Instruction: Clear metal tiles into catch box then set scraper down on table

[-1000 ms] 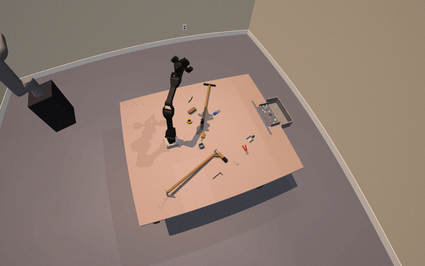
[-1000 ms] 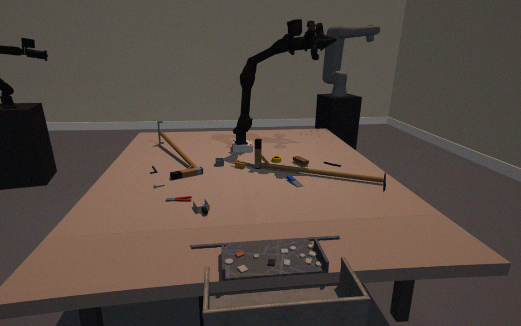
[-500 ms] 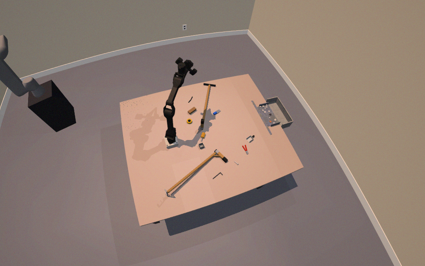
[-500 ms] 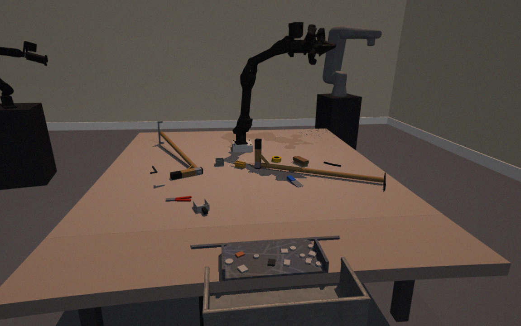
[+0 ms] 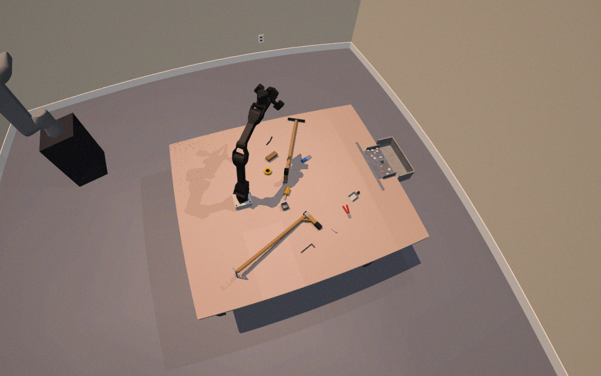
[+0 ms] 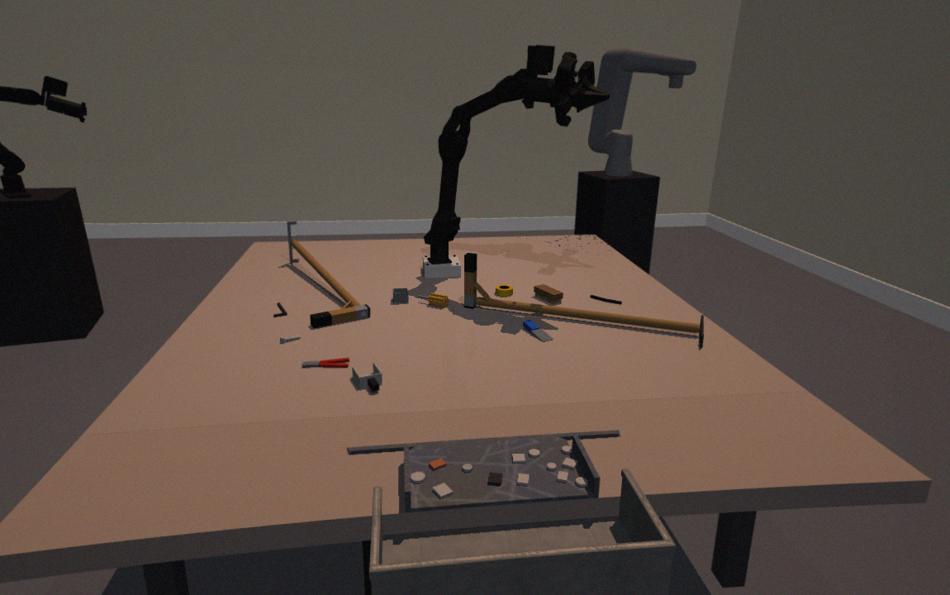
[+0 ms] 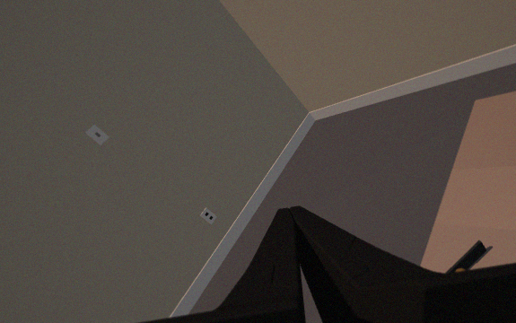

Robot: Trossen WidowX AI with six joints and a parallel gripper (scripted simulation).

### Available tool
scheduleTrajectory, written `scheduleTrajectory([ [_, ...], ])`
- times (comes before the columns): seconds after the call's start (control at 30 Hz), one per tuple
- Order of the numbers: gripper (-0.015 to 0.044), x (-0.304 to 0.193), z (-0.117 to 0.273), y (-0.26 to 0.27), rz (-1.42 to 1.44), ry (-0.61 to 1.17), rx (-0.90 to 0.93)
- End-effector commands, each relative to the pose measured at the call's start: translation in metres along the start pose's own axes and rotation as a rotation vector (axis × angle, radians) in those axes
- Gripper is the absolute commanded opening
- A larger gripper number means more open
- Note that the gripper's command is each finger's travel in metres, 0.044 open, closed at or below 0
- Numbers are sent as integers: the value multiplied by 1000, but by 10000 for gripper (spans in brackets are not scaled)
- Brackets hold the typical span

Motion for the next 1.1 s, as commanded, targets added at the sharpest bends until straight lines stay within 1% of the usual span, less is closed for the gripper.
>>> scheduleTrajectory([
  [0.0,0,-1,-2,-10,18,10,-36],
  [1.07,0,3,-7,-84,121,100,-270],
])
Point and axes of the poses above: the point midway between the two fingers, 35 mm back from their tips, its own z axis back along the fingers, its own y axis across the jaws, x = y × z, the point moved 8 cm from there along z, back along the fingers
